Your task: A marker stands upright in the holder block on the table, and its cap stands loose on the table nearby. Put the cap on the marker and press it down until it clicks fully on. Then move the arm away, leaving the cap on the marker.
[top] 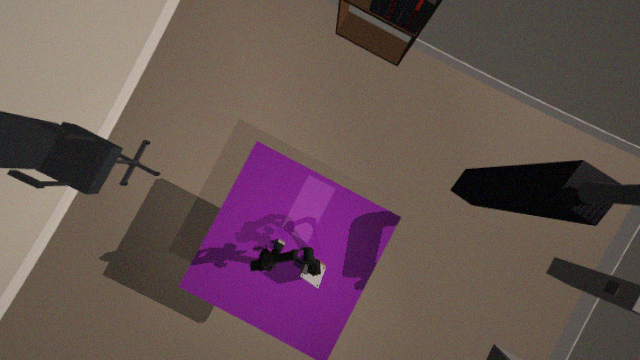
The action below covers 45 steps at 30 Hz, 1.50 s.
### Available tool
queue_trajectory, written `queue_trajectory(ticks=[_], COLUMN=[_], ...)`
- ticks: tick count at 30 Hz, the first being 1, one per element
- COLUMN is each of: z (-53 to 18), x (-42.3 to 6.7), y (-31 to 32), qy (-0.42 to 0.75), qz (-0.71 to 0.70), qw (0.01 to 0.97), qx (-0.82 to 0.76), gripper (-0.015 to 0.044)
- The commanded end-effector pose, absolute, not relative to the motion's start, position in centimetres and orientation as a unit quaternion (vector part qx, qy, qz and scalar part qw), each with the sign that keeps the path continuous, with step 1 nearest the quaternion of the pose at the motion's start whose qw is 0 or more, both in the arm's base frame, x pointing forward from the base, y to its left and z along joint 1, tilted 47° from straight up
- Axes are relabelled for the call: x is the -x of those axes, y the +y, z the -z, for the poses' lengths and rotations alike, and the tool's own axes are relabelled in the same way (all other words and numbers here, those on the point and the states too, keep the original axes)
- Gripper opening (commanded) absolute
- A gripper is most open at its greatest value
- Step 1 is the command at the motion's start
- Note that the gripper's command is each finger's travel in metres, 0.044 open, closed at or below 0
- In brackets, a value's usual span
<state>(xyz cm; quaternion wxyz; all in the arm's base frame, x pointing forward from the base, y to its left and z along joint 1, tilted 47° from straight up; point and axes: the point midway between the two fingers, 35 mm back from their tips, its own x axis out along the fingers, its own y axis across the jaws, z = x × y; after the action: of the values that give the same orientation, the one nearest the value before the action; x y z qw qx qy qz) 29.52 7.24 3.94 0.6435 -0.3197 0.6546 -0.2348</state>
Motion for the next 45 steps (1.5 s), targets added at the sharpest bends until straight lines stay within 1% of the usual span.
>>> queue_trajectory(ticks=[1,24,31,33,39,44,45], z=[-3.7,-1.4,-1.7,-2.2,-7.2,-7.8,-7.8], x=[-29.5,-29.7,-29.7,-29.8,-29.6,-29.4,-29.4], y=[6.9,4.5,4.9,5.5,10.9,11.4,11.4], qy=[0.654,0.654,0.653,0.653,0.654,0.654,0.654], qz=[0.233,0.234,0.233,0.233,0.231,0.231,0.231], qw=[0.643,0.643,0.645,0.646,0.646,0.646,0.646], qx=[0.322,0.322,0.32,0.32,0.319,0.32,0.32], gripper=[0.0,0.0,0.0,0.0,0.0,0.0,0.0026])
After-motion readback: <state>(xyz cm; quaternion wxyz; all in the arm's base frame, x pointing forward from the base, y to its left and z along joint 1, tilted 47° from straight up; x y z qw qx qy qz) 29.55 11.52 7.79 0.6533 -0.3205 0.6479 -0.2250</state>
